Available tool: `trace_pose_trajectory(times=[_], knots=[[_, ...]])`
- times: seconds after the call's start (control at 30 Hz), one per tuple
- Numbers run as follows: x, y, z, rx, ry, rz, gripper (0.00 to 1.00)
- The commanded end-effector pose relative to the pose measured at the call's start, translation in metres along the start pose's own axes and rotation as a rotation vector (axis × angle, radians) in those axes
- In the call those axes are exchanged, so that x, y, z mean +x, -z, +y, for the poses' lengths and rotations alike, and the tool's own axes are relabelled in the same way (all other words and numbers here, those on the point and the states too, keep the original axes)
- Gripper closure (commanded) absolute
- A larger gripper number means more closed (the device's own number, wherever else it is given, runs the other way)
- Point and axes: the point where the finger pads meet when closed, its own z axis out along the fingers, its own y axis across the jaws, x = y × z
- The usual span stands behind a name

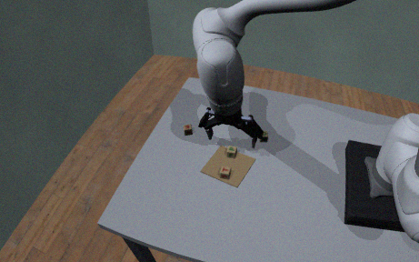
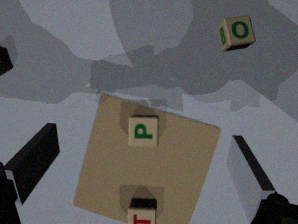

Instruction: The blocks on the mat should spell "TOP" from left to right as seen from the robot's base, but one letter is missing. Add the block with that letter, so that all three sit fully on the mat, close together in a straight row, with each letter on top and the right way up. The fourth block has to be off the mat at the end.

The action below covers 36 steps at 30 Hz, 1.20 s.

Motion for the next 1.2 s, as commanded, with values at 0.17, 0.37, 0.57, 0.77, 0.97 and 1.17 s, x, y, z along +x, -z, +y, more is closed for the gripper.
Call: trace_pose_trajectory(times=[0.17,0.37,0.57,0.77,0.97,1.17], knots=[[0.031,-0.01,-0.107,0.0,0.0,0.0,0.0],[0.053,-0.022,-0.166,0.0,0.0,-0.001,0.0],[0.064,-0.028,-0.191,0.0,0.0,-0.001,0.0],[0.064,-0.028,-0.191,0.0,0.0,-0.001,0.0],[0.064,-0.028,-0.191,0.0,0.0,-0.001,0.0],[0.064,-0.028,-0.191,0.0,0.0,-0.001,0.0]])
